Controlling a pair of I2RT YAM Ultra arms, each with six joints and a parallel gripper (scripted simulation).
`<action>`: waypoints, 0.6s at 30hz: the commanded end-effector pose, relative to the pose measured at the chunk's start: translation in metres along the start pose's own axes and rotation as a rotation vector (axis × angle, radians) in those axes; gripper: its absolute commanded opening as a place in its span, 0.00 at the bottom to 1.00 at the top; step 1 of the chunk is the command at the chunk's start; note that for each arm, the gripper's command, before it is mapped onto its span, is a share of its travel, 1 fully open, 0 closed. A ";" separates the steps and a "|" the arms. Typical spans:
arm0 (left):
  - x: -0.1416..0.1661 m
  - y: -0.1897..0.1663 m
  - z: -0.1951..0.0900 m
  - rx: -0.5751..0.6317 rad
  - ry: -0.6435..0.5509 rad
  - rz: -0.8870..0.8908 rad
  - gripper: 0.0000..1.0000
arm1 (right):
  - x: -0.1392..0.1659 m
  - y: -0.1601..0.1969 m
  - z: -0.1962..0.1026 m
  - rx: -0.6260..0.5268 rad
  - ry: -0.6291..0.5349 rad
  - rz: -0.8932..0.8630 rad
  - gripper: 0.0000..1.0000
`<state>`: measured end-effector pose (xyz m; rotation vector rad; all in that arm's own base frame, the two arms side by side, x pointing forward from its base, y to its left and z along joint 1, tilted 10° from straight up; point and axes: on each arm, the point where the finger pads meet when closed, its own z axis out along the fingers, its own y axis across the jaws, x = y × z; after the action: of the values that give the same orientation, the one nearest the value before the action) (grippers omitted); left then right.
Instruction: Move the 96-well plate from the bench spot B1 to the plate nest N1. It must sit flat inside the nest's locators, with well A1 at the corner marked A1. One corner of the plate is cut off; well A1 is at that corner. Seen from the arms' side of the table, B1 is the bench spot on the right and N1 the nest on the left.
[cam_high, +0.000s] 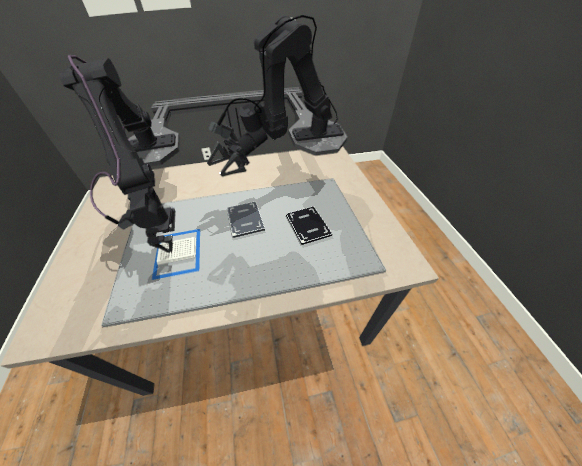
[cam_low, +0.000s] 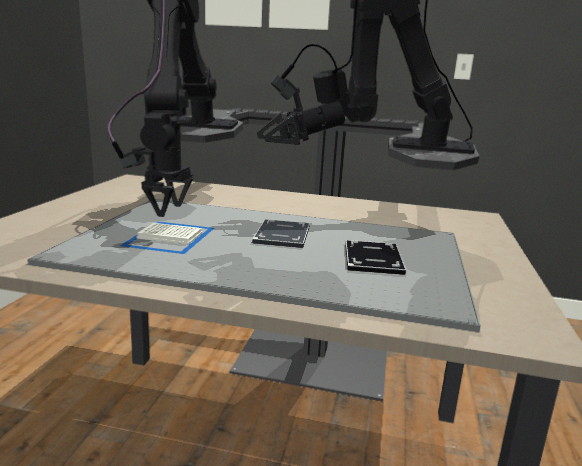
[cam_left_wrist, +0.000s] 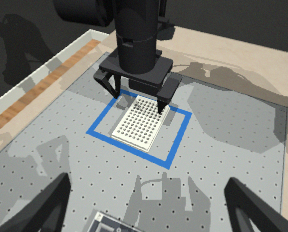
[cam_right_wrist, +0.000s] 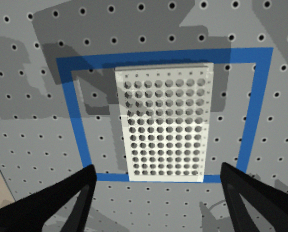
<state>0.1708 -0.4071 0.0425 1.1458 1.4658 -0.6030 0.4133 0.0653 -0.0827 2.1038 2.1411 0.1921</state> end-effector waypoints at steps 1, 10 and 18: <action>-0.004 0.000 -0.003 0.007 -0.013 -0.012 1.00 | -0.004 -0.010 0.010 0.017 -0.010 0.012 1.00; -0.004 0.000 -0.003 0.007 -0.013 -0.012 1.00 | -0.007 -0.015 0.020 0.017 -0.011 0.015 1.00; -0.004 0.000 -0.003 0.007 -0.013 -0.012 1.00 | -0.007 -0.010 0.030 0.006 -0.009 0.016 1.00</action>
<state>0.1708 -0.4071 0.0425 1.1458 1.4658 -0.6030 0.4078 0.0630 -0.1071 2.1110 2.1397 0.1844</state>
